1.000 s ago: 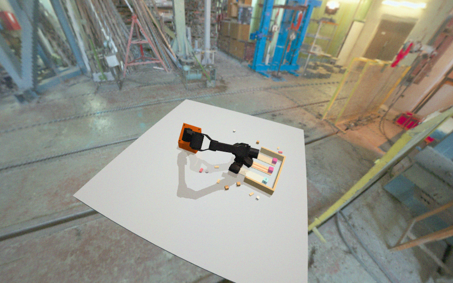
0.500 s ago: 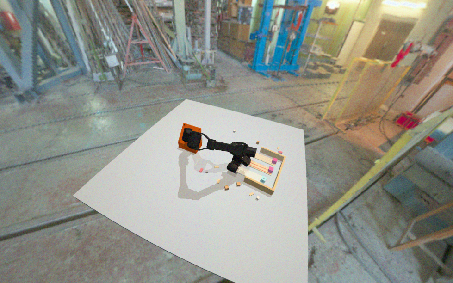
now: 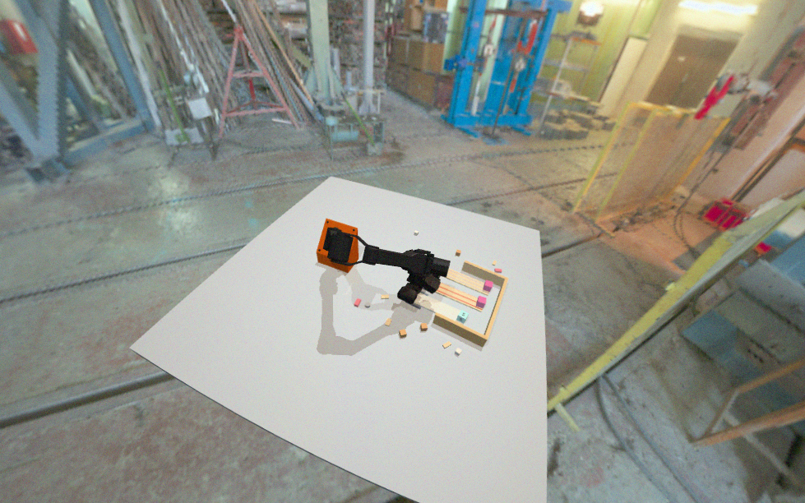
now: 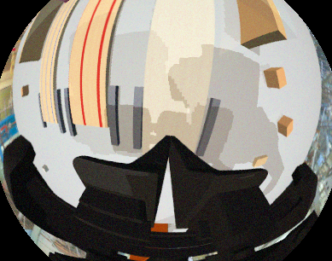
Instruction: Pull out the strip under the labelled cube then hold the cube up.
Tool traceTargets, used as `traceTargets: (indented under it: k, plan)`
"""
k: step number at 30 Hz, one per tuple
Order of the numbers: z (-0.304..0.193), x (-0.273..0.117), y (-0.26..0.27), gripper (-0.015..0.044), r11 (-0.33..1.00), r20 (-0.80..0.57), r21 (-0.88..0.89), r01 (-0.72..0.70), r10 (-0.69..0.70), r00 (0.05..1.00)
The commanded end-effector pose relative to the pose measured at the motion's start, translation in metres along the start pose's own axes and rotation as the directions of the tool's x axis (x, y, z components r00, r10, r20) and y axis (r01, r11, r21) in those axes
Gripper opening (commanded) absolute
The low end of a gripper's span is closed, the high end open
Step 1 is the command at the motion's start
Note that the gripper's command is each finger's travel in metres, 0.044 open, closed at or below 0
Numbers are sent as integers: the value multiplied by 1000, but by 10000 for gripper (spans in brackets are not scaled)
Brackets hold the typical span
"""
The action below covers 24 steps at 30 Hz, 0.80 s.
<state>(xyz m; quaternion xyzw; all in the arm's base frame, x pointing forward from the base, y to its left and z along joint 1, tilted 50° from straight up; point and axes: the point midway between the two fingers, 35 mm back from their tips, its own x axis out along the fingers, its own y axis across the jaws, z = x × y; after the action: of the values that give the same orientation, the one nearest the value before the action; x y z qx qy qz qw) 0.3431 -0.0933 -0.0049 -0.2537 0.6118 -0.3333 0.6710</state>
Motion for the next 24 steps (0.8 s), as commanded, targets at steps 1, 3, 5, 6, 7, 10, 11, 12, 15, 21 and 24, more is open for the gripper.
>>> traceTargets:
  k: [1,3,5,6,7,10,11,12,15,21,24]
  plan:
    - [-13,4,0,0,1000,-18,-8,5,-5,1000]
    - [-16,4,0,0,1000,-18,-8,5,-5,1000]
    - [-19,4,1,0,1000,-18,-9,5,-5,1000]
    - [-20,4,1,0,1000,-18,-9,5,-5,1000]
    - [-22,4,1,0,1000,-18,-9,5,-5,1000]
    - [-26,5,1,0,1000,-18,-9,5,-5,1000]
    - [-28,5,1,0,1000,-18,-9,5,-5,1000]
    - [-29,5,1,0,1000,-18,-9,5,-5,1000]
    - [-34,5,1,0,1000,-19,-9,5,-5,1000]
    - [-43,5,1,0,1000,-19,-10,5,-5,1000]
    - [-48,5,1,0,1000,-19,-10,5,-5,1000]
